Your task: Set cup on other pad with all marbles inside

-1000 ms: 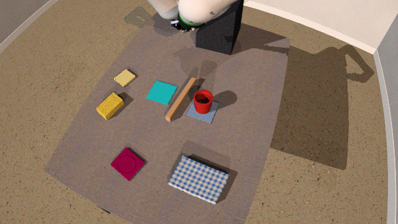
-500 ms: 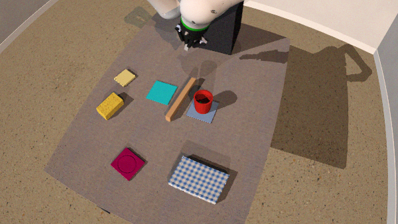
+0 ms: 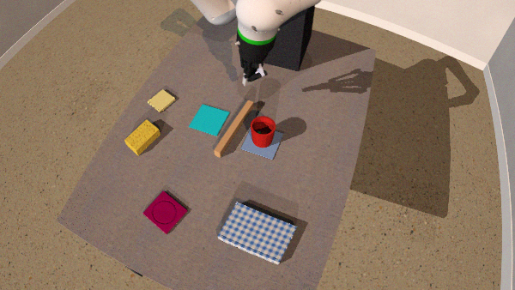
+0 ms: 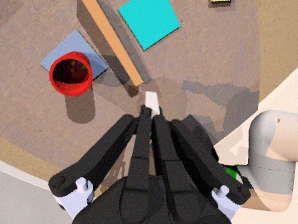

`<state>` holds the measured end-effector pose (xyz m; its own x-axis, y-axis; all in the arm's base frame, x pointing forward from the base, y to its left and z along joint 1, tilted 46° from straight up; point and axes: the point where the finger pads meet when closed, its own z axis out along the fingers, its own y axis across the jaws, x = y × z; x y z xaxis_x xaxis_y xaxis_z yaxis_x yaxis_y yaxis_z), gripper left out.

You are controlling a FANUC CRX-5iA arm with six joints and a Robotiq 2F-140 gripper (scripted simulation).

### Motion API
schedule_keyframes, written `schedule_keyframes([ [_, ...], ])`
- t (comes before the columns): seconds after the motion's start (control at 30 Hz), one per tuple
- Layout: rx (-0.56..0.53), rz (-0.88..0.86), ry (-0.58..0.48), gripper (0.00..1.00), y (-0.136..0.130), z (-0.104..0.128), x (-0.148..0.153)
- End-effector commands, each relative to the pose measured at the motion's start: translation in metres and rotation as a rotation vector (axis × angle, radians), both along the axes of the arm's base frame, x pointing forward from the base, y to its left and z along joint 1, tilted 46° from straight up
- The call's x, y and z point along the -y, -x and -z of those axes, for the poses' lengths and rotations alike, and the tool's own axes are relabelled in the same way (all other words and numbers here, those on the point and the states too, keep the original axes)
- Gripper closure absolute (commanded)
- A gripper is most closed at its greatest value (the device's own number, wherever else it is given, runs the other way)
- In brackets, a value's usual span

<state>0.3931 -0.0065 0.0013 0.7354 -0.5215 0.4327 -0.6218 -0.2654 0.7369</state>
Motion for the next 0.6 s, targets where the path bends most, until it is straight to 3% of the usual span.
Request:
schedule_keyframes([
  [0.0,0.186,0.048,0.020,1.00,-0.015,0.015,-0.001],
  [0.03,0.186,0.048,0.020,1.00,-0.015,0.015,-0.001],
  [0.07,0.269,0.075,0.021,1.00,-0.022,0.022,-0.002],
  [0.1,0.269,0.075,0.021,1.00,-0.022,0.022,-0.002],
  [0.13,0.347,0.103,0.021,1.00,-0.029,0.028,-0.004],
  [0.17,0.347,0.103,0.021,1.00,-0.029,0.028,-0.004],
  [0.27,0.489,0.158,0.015,1.00,-0.042,0.039,-0.008],
  [0.37,0.489,0.158,0.015,1.00,-0.042,0.039,-0.008],
  [0.43,0.609,0.211,0.004,1.00,-0.052,0.049,-0.012],
  [0.57,0.709,0.259,-0.008,1.00,-0.061,0.058,-0.016],
])
